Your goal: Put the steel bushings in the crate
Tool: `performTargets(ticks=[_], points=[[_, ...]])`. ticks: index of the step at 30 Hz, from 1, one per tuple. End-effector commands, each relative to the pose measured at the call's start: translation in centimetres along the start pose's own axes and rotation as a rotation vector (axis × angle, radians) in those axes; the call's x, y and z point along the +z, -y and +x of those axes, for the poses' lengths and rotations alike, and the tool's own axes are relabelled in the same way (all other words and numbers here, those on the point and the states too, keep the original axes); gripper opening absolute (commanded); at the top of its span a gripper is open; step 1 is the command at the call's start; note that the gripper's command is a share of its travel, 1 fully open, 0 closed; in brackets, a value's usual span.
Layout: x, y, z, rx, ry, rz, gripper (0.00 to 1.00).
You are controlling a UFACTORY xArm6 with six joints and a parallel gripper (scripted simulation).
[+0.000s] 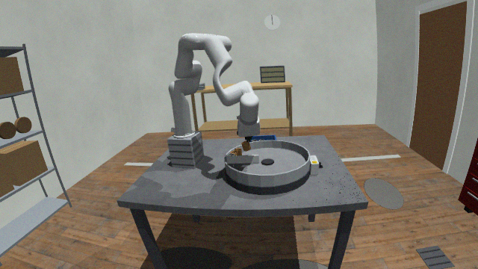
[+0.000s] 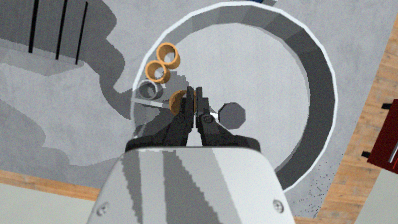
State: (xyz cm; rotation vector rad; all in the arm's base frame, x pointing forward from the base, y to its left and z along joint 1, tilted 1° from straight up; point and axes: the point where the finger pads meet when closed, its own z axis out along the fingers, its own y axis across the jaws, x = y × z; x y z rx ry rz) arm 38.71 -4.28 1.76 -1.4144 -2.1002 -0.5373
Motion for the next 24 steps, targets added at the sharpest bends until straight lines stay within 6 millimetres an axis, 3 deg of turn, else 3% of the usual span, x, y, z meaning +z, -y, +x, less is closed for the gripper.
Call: performTargets(ticks=[1,6,8,13,24], points=[[-1.0,-4.0,-1.2,-0.001,-0.002,0.002,0.0],[-1.7,-7.1,-2.1,-0.001,-0.002,0.002,0.0],[-1.7,-7.1,-2.1,-0.001,-0.002,0.002,0.0],[-2.3,-9.6,-2.9,-0.001,-0.002,0.002,0.0],[-2.4,-9.9,-3.0,-0.001,-0.002,0.002,0.0]])
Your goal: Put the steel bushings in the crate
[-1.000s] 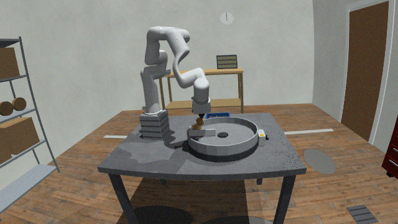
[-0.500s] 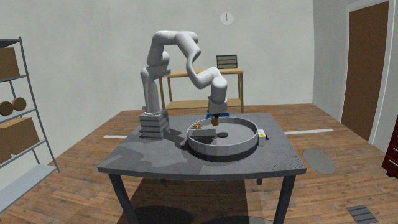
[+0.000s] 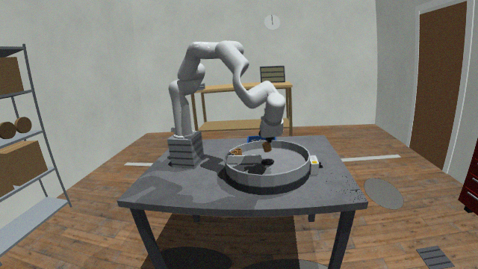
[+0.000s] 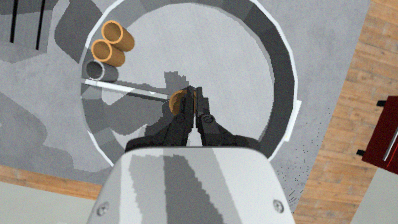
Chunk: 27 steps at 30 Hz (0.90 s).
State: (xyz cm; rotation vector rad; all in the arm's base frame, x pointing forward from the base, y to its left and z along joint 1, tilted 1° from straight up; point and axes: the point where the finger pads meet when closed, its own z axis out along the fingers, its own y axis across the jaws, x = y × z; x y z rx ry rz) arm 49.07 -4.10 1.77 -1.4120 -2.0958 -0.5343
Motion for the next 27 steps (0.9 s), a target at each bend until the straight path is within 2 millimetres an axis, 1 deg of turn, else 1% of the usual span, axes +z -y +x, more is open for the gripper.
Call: performTargets(ticks=[1,7,13,27], points=[[-0.22,-0.23,0.0,-0.002,0.002,-0.002,0.0],[-0.14,-0.24,-0.07,-0.002,0.002,-0.002,0.0],[0.76,-0.27,-0.82,-0.002,0.002,-0.002,0.0],[0.78,-0.27,-0.84,-0.002,0.002,-0.002,0.0]])
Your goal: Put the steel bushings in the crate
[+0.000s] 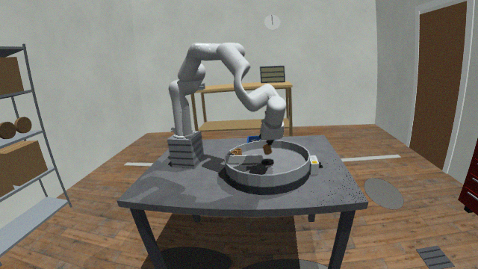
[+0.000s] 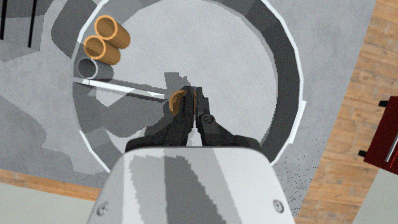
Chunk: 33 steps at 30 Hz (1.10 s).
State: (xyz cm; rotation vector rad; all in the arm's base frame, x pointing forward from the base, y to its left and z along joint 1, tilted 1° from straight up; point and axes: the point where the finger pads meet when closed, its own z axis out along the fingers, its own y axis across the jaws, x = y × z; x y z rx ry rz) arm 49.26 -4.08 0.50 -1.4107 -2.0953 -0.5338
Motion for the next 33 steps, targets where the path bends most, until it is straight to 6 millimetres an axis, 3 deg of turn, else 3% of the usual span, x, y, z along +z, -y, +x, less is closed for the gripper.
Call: performTargets(ticks=[1,33], points=[[-0.2,-0.1,0.0,-0.002,0.003,-0.003,0.0],[2.4,-0.1,-2.1,-0.002,0.003,-0.003,0.0]])
